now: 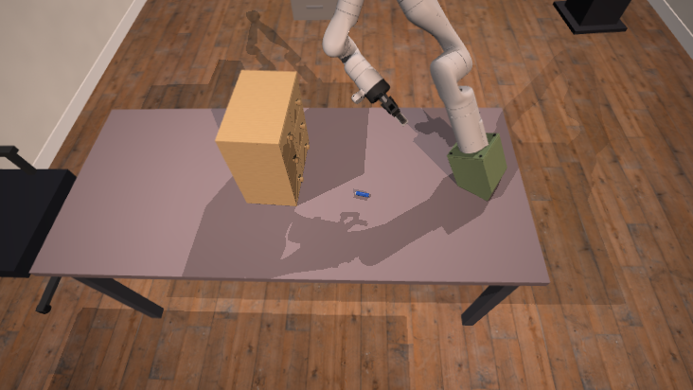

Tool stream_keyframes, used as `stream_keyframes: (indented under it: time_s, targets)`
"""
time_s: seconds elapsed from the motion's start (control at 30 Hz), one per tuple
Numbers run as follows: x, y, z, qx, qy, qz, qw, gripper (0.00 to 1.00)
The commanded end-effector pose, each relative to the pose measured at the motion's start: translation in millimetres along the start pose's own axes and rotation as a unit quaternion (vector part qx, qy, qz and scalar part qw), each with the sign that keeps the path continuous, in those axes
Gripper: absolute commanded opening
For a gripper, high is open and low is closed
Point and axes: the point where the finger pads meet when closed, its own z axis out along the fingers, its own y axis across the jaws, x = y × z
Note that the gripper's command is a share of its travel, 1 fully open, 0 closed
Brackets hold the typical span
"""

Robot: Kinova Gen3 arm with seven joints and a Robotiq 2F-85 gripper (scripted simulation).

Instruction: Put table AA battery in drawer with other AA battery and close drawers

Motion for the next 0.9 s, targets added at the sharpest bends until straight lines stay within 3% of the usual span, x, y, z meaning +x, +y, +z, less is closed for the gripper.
stream_keyframes:
  time_s: [0.0, 0.13, 0.17, 0.47, 0.5, 0.83, 0.87]
  targets:
    - [0, 0, -1.3, -0.006, 0.003, -0.001, 1.0, 1.0]
    - [0, 0, -1.3, -0.006, 0.003, -0.001, 1.0, 1.0]
    - [-2, 1, -6.7, -0.039, -0.001, -0.043, 0.998, 1.0]
    - [-2, 1, -6.7, -0.039, -0.001, -0.043, 0.998, 1.0]
    - [-5, 1, -12.8, -0.072, -0.006, -0.084, 0.994, 1.0]
    - [-5, 1, -12.8, -0.072, -0.006, -0.084, 0.994, 1.0]
    - [-6, 1, -19.4, -0.104, -0.01, -0.124, 0.987, 1.0]
